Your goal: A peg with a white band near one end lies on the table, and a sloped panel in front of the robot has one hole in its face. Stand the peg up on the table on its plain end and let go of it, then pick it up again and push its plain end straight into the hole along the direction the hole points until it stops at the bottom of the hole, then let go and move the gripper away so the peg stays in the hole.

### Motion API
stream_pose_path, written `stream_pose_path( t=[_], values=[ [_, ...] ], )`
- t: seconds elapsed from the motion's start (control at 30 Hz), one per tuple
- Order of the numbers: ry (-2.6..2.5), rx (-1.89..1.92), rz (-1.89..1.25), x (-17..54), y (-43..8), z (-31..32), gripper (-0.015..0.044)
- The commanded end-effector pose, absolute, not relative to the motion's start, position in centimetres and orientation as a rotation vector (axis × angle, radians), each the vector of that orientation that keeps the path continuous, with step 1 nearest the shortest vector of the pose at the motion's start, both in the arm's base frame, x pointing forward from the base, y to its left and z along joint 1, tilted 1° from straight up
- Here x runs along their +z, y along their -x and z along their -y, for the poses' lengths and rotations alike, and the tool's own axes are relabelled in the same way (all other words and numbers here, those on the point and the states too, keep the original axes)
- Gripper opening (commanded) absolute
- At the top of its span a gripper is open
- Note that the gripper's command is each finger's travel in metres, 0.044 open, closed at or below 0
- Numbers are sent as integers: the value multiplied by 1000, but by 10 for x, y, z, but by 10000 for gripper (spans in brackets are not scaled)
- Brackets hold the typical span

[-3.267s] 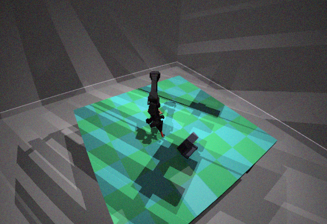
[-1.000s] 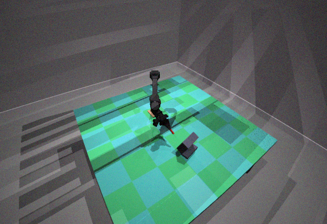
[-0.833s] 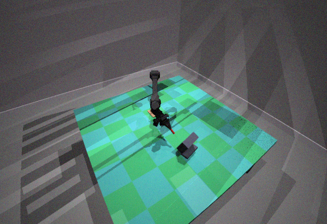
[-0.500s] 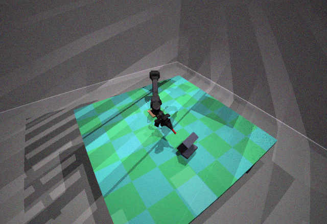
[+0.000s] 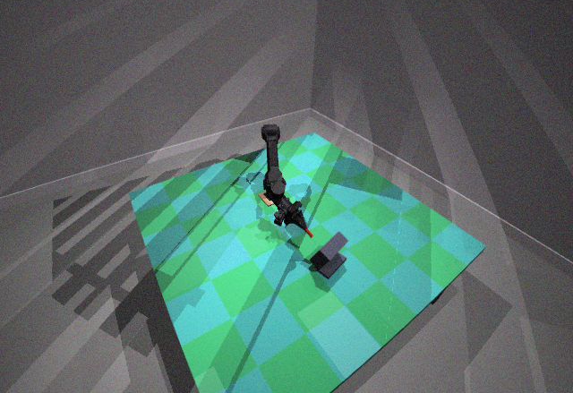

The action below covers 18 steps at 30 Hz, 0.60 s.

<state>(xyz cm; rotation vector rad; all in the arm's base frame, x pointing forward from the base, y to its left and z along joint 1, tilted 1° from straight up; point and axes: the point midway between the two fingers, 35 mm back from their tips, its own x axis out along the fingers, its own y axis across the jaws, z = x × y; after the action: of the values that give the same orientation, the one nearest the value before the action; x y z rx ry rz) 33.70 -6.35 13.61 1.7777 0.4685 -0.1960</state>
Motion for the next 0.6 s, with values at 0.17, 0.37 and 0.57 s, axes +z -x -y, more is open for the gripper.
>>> stream_pose_path(
  t=[0.17, 0.37, 0.57],
  values=[
    [-1769, -180, -469, 131, -346, 58, 0],
    [-1760, -163, -466, 129, -351, 55, 0],
    [-1755, -151, -465, 128, -355, 52, 0]
  ],
)
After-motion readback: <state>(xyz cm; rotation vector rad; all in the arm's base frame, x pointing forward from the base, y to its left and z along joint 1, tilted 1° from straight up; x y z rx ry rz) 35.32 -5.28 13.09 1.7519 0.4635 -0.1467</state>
